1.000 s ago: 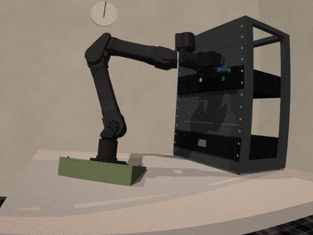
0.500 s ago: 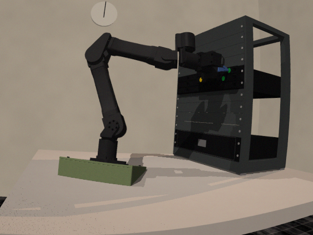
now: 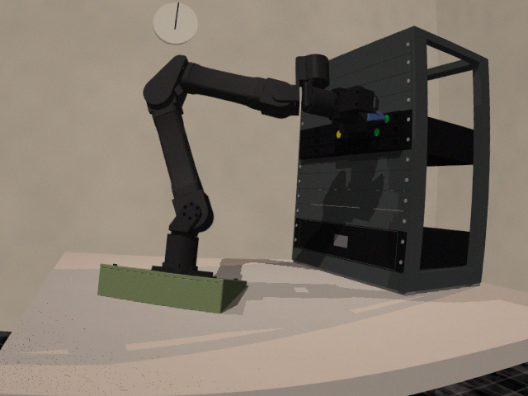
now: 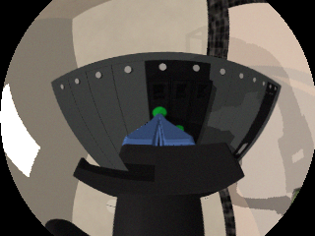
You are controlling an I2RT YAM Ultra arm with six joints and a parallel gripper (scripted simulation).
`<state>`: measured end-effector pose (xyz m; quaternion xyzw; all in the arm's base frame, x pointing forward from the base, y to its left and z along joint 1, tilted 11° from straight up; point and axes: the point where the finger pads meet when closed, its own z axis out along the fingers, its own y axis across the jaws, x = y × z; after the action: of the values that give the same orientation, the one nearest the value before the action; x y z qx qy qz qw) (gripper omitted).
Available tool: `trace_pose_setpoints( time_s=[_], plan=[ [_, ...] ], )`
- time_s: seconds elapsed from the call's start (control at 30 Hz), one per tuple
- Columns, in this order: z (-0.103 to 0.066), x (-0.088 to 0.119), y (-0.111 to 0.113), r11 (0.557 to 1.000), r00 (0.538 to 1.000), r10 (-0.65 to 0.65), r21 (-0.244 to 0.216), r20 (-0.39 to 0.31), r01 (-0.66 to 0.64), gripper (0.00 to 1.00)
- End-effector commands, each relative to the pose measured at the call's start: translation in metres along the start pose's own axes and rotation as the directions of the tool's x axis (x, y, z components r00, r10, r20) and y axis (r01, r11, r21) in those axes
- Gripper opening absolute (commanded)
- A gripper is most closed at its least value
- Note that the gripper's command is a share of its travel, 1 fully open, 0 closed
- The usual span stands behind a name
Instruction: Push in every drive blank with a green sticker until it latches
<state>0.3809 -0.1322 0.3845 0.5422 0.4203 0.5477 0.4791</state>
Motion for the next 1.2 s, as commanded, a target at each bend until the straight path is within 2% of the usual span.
trace_pose_setpoints(
  time_s=[0.0,0.27,0.3,0.37,0.4,0.43,0.63,0.7,0.8,0.9,1.03,1.17],
  plan=[
    [0.01,0.015,0.021,0.998,0.998,-0.046,-0.054,-0.047,0.043,0.0],
    [0.006,0.015,0.021,0.998,0.998,-0.046,-0.054,-0.05,0.043,0.0],
    [-0.005,0.022,0.033,0.995,0.996,-0.064,-0.085,-0.055,0.059,0.0],
    [-0.015,0.01,0.015,0.998,0.999,-0.044,-0.051,-0.029,0.043,0.0],
    [-0.021,0.01,0.014,0.998,0.999,-0.044,-0.051,-0.029,0.043,0.0],
    [-0.027,0.008,0.008,0.999,0.999,-0.027,-0.028,-0.025,0.026,0.0],
    [-0.075,0.007,0.005,0.999,1.0,-0.017,-0.029,-0.025,0.016,0.0],
    [-0.075,0.007,0.005,0.999,1.0,-0.017,-0.029,-0.025,0.016,0.0],
    [-0.093,0.007,0.004,0.999,1.0,-0.016,-0.03,-0.025,0.015,0.0],
    [-0.102,0.007,0.003,0.999,1.0,-0.016,-0.031,-0.025,0.015,0.0],
    [-0.105,0.009,0.01,0.999,0.999,-0.03,-0.042,-0.028,0.029,0.0],
    [-0.108,0.006,0.002,0.999,1.0,-0.016,-0.031,-0.025,0.016,0.0]
  ],
)
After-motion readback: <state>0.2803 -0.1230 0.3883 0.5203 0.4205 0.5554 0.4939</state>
